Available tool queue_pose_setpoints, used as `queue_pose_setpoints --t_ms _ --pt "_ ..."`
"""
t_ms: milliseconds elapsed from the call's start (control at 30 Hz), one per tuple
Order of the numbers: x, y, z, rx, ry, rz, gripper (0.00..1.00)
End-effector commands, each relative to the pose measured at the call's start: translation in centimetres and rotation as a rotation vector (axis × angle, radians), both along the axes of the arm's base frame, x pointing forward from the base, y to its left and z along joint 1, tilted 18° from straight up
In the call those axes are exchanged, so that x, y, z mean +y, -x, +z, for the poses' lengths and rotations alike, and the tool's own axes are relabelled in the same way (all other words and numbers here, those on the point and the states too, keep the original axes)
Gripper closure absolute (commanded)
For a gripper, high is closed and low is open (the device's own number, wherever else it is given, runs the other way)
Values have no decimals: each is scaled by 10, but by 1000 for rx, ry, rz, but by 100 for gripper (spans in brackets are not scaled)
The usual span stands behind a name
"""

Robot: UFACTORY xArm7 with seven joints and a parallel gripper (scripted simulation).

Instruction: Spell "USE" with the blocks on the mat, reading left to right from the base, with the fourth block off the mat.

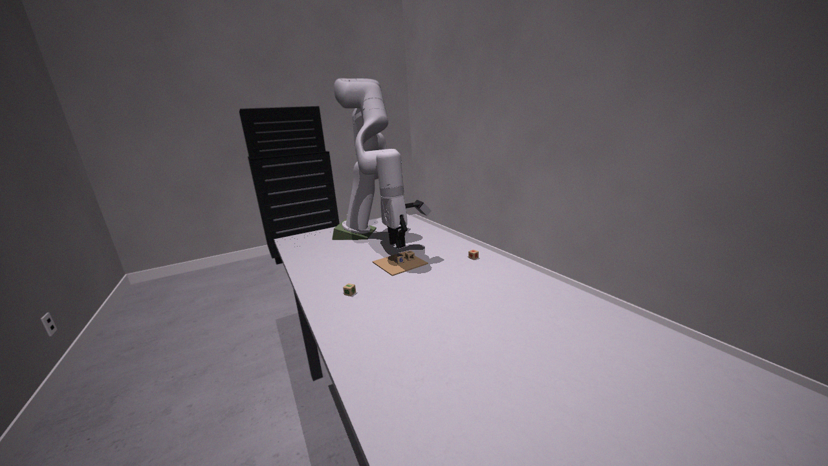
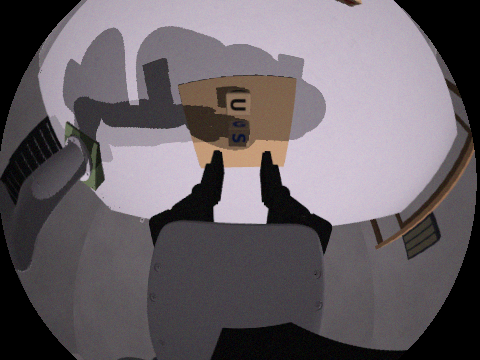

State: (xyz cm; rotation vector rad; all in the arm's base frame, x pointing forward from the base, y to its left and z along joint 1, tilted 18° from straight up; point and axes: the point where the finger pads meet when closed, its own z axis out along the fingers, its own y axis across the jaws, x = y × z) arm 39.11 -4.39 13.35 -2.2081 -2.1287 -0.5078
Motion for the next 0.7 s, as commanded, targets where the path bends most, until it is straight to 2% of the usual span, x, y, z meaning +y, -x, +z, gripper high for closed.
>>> queue_pose_setpoints --t_ms 0,167,200,667 --pt "-1 8 24 8 17 -4 58" --pt "-2 9 28 8 17 -4 58" --pt "-2 9 28 8 17 -4 0" --pt "-2 9 28 8 17 -4 0"
